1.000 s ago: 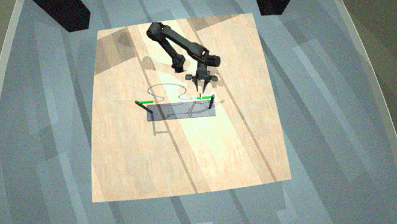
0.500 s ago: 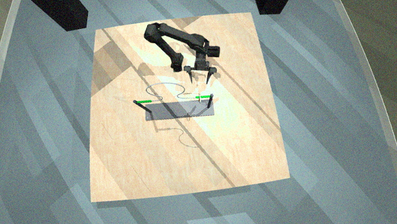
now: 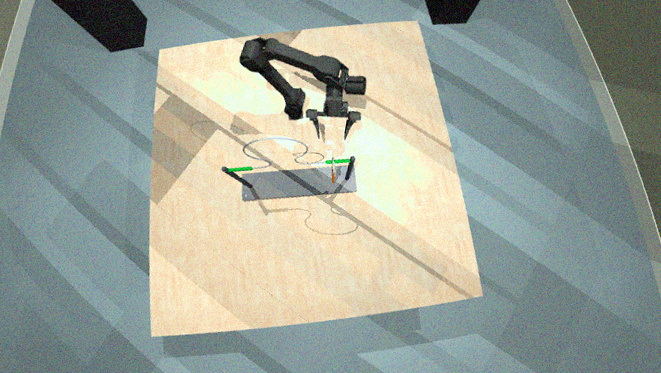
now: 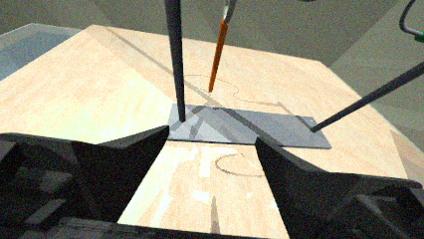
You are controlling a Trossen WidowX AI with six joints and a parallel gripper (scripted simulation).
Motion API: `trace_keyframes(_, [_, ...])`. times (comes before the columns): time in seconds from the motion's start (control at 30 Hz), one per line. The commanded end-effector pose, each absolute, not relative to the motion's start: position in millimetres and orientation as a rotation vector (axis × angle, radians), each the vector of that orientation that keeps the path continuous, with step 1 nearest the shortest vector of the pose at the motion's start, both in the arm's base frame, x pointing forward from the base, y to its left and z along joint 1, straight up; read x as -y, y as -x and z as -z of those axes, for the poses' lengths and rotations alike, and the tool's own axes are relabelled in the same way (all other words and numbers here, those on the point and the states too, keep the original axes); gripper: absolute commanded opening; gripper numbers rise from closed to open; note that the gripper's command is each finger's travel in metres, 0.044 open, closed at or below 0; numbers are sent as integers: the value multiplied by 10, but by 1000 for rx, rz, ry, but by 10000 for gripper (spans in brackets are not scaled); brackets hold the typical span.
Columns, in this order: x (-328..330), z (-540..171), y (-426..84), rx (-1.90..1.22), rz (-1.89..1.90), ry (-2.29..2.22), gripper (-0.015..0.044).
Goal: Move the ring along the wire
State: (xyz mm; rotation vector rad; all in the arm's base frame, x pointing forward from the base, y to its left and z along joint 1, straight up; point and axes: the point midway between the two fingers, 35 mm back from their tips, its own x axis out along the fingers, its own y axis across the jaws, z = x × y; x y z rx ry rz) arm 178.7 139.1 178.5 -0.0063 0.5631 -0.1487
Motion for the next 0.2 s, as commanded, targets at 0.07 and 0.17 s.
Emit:
trace_keyframes(0.07, [-1389,-1791,-1788,-559,151,5,440])
trace_keyframes(0.17, [-1389,-1791,-1788,-559,151,5,440])
